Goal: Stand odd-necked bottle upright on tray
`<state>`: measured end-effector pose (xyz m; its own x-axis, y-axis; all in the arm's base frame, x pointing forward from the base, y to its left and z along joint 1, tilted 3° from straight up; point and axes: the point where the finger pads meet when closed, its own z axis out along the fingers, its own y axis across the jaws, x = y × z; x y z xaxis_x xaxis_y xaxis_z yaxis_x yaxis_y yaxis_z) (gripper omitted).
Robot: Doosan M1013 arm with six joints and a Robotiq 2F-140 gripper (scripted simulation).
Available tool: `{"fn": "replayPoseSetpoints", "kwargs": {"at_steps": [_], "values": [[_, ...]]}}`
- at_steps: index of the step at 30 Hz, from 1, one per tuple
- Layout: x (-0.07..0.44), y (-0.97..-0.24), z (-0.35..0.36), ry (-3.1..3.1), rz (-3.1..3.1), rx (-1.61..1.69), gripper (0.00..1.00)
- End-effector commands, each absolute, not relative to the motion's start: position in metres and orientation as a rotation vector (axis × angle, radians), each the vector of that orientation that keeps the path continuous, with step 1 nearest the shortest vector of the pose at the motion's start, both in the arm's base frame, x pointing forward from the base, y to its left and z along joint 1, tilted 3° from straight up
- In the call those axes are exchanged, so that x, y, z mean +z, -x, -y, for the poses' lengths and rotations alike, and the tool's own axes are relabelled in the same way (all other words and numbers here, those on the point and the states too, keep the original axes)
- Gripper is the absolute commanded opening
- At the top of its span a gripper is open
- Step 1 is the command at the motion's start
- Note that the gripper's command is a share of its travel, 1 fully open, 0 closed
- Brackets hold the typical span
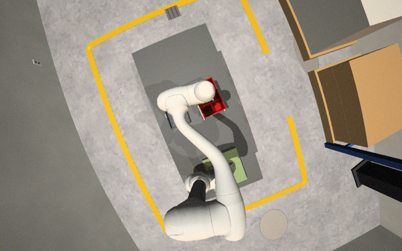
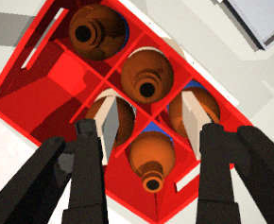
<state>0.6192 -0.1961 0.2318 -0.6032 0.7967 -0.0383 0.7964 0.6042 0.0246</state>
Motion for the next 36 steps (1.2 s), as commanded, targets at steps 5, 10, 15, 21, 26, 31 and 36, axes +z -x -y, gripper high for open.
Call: {"fn": "replayPoseSetpoints", "kwargs": {"at_steps": [5,10,15,21,26,31,36], "values": [[0.2449,-0.6178,0.1944,-1.380,-2.772,0.006,0.38],[0.2451,-0.6178,0.1944,-1.380,-2.772,0.006,0.38],[0.2451,-0.6178,0.1944,-1.380,-2.772,0.006,0.38],[0.2451,-0.6178,0.1944,-1.380,-2.772,0.006,0.38],[0.2451,-0.6178,0.1944,-1.380,-2.772,0.006,0.00],[0.2451,-0.6178,0.1944,-1.380,-2.772,0.006,0.00],[0.2451,-0.6178,0.1944,-1.380,-2.772,0.006,0.00]]}}
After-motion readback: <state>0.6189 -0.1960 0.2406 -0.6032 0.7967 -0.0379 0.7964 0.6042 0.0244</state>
